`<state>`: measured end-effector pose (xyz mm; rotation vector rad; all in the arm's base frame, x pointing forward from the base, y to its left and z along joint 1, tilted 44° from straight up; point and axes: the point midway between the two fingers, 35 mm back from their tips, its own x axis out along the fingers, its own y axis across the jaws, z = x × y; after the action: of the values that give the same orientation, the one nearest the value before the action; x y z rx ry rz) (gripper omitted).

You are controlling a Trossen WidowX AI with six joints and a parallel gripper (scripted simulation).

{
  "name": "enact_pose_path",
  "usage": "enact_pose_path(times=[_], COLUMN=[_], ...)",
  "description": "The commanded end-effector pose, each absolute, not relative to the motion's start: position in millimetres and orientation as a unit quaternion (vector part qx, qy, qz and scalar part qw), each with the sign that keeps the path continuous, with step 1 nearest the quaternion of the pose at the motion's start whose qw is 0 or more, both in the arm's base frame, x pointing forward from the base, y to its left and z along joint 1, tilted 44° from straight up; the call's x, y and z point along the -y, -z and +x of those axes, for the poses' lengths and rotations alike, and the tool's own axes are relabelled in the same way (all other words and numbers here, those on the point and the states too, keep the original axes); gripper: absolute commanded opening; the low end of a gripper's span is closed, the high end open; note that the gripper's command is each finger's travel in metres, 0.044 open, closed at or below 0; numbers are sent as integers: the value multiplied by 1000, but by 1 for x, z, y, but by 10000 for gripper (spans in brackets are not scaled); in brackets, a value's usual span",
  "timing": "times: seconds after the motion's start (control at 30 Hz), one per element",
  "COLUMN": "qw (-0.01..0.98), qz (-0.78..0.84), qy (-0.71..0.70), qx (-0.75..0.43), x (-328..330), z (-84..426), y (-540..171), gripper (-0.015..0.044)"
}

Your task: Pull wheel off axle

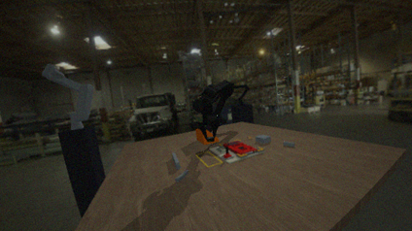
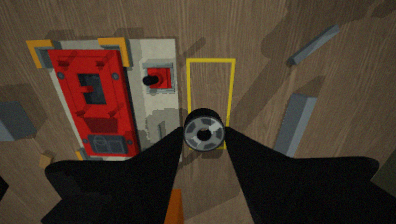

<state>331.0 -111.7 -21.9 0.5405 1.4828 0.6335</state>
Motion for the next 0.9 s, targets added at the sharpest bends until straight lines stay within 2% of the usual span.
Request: enact_pose_path(times=[0.0,0.53,0.87], qw=[657,657,657], qz=[236,236,237], qy=[-283,-284,-284], qx=[-657,-657,-657], x=[122,111,73], z=[318,313,314], y=[33,53,94], gripper=[0,0,0])
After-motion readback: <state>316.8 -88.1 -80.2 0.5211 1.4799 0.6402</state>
